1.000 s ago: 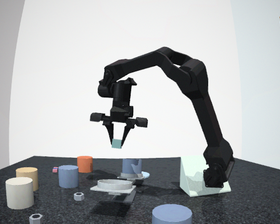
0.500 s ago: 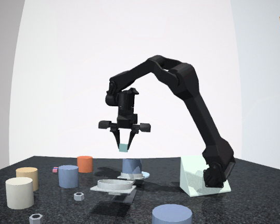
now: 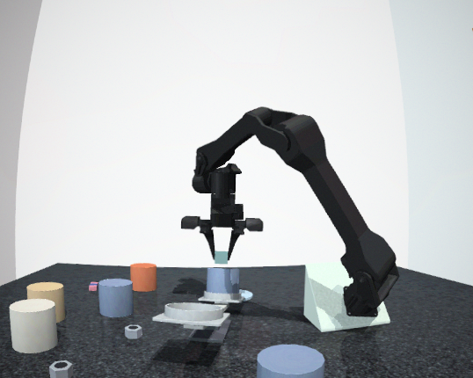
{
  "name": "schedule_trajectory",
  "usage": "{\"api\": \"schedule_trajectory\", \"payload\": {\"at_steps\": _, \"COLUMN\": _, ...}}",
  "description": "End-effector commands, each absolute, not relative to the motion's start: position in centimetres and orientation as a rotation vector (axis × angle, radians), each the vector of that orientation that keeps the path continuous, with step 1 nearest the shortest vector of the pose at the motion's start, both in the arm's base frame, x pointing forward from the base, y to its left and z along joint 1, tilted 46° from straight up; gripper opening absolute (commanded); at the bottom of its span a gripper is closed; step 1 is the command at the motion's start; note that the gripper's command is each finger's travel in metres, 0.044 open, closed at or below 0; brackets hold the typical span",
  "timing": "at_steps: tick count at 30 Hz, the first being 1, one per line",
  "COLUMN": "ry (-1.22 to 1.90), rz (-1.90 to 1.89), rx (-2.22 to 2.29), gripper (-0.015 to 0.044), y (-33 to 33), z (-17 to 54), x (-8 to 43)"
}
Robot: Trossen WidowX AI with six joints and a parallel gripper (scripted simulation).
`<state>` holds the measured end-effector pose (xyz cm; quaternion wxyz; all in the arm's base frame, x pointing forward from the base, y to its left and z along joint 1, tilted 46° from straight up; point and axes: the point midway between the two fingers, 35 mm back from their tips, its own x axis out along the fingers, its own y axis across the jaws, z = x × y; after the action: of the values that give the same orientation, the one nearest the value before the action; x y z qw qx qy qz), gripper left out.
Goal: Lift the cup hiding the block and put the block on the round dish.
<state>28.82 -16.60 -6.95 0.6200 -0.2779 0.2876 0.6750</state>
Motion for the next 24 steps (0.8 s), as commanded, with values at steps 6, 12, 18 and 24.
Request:
{"api": "schedule_trajectory", "payload": {"at_steps": 6, "ry": 0.628, "rz": 1.584, "rx": -0.645, "gripper": 0.0, "y": -17.7, "z": -10.1, "x": 27.0}}
{"api": "schedule_trajectory", "payload": {"at_steps": 12, "ry": 0.607, "rz": 1.6, "rx": -0.645, "gripper": 0.0, "y": -18.1, "z": -11.7, "x": 25.9}}
{"api": "schedule_trajectory", "payload": {"at_steps": 18, "ry": 0.606, "rz": 1.6, "rx": -0.645, "gripper": 0.0, "y": -17.3, "z": -12.5, "x": 25.9}}
{"api": "schedule_trajectory", "payload": {"at_steps": 24, "ry": 0.605, "rz": 1.6, "rx": -0.645, "gripper": 0.0, "y": -15.8, "z": -14.0, "x": 25.7}}
